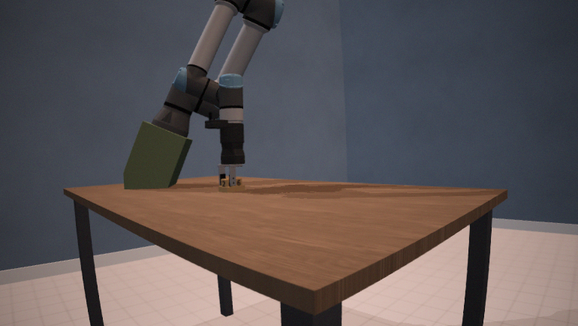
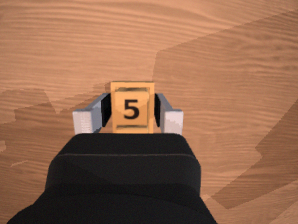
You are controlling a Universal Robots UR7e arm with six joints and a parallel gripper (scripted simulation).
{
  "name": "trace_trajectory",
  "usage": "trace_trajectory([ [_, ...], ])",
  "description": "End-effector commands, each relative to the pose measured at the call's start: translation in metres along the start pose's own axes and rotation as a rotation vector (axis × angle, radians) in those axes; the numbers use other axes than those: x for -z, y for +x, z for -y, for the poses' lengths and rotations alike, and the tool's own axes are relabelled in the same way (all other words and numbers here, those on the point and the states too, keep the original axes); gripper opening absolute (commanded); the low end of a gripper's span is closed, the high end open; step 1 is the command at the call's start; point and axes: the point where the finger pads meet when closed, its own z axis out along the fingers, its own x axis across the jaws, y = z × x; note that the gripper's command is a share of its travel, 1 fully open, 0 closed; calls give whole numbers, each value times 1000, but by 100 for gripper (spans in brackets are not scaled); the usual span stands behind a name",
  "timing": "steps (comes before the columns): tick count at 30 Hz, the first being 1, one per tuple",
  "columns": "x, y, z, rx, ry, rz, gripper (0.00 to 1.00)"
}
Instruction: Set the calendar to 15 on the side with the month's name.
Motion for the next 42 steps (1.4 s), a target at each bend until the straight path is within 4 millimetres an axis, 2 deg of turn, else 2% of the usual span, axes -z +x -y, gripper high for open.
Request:
trace_trajectory([
  [1, 0, 0, 0, 0, 0, 1, 87],
  [5, 0, 0, 0, 0, 0, 1, 87],
  [6, 0, 0, 0, 0, 0, 1, 57],
  [42, 0, 0, 0, 0, 0, 1, 57],
])
